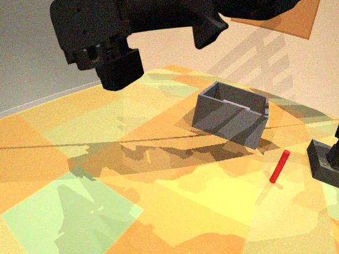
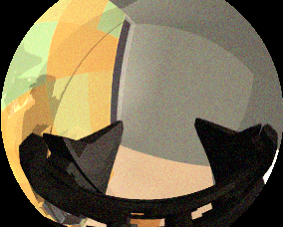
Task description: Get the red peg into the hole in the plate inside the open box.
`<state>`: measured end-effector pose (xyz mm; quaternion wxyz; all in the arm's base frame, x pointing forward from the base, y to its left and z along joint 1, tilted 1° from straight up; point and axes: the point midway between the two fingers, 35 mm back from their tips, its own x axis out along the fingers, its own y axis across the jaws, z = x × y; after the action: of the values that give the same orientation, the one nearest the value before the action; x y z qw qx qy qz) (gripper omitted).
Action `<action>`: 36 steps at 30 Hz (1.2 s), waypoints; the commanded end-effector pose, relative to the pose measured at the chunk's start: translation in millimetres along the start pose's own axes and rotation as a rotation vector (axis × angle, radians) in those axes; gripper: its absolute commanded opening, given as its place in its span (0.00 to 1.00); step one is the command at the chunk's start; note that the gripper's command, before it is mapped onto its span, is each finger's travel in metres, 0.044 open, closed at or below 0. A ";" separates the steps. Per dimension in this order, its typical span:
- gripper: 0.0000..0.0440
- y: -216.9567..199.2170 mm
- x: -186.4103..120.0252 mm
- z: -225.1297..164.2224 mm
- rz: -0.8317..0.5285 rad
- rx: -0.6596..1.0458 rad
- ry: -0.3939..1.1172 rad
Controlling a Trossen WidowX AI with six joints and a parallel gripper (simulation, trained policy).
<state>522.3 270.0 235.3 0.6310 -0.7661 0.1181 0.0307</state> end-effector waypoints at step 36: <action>1.00 88.1 -125.7 -107.2 0.623 1.014 0.325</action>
<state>380.1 172.5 203.7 0.8525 -0.3205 0.4106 0.0436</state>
